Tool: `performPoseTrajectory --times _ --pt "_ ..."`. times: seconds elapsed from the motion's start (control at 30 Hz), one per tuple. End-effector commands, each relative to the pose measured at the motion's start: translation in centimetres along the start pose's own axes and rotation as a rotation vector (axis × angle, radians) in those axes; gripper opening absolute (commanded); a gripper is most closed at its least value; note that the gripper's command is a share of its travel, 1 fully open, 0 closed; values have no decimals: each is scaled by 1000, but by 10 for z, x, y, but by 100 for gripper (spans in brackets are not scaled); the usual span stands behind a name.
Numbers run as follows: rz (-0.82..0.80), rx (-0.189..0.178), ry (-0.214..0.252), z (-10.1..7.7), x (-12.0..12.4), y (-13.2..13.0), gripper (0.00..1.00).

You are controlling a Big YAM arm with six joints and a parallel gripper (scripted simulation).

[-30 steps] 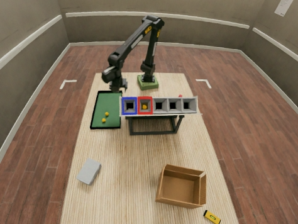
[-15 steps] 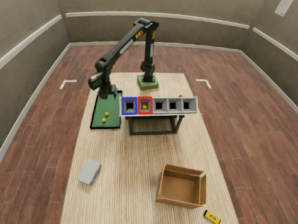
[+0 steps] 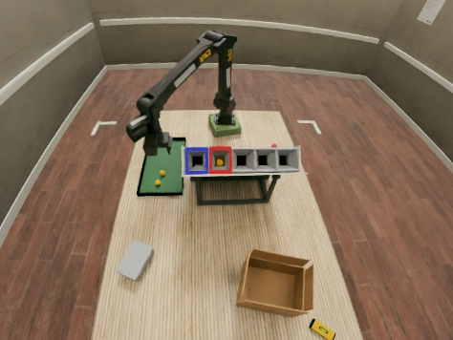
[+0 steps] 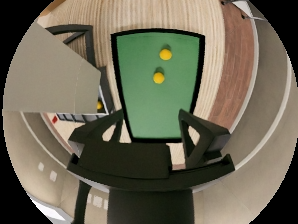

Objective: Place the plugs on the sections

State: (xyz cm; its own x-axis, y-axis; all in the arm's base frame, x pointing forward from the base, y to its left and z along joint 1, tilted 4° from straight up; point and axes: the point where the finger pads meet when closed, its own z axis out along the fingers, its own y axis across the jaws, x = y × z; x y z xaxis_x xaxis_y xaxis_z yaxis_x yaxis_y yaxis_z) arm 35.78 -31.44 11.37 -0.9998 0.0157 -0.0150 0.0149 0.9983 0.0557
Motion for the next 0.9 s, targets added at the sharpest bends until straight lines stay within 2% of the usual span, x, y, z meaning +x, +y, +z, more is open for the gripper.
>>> performPoseTrajectory --times 0.0,0.23,0.87 --pt "-17 42 -51 -18 -8 -14 80" --pt "-30 52 -65 -18 -8 -14 80" --pt "-18 26 -31 -18 -9 -15 80"
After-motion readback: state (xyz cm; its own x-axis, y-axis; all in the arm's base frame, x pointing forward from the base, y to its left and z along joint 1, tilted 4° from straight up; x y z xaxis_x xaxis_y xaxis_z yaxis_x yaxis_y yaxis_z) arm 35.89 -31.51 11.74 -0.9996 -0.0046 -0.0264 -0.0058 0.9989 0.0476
